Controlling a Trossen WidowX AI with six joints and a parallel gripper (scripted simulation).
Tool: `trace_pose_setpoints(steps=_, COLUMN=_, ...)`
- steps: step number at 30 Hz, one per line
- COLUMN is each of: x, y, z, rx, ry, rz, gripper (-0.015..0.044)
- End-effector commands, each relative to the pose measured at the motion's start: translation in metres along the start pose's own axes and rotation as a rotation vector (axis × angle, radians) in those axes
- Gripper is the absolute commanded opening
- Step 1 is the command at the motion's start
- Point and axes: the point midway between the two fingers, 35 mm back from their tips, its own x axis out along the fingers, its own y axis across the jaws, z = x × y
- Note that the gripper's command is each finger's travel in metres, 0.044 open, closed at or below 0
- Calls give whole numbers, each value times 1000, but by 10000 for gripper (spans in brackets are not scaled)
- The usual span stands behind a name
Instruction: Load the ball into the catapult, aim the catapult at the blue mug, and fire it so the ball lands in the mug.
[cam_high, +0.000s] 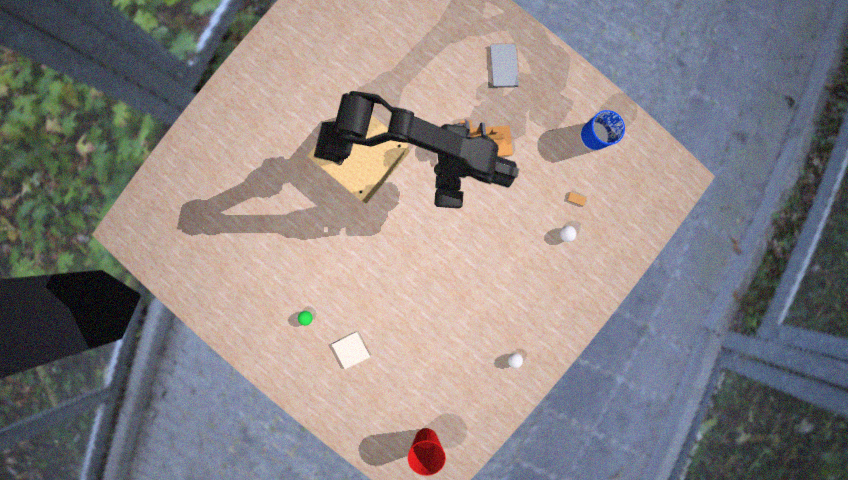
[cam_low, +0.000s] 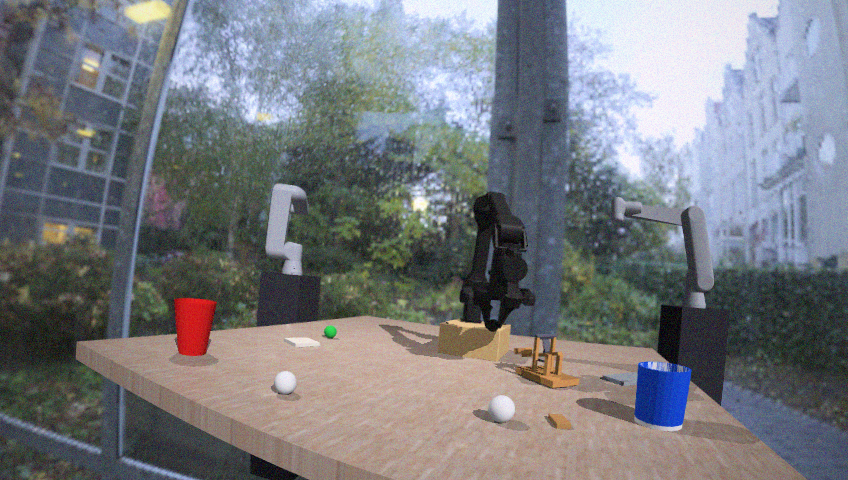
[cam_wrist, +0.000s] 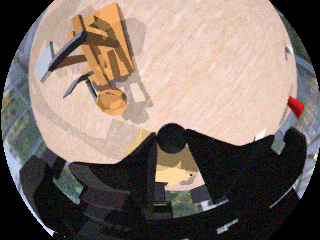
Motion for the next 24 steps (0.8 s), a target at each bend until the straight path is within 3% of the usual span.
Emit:
trace_pose_setpoints(steps=1, x=0, y=18, z=8, rx=-33, ry=14, rz=-22, gripper=0)
trace_pose_setpoints(steps=14, x=8, y=82, z=19, rx=-137, ry=70, rz=-77, gripper=0)
trace_pose_setpoints(steps=24, x=23, y=87, z=22, rx=-142, ry=73, rz=-79, gripper=0)
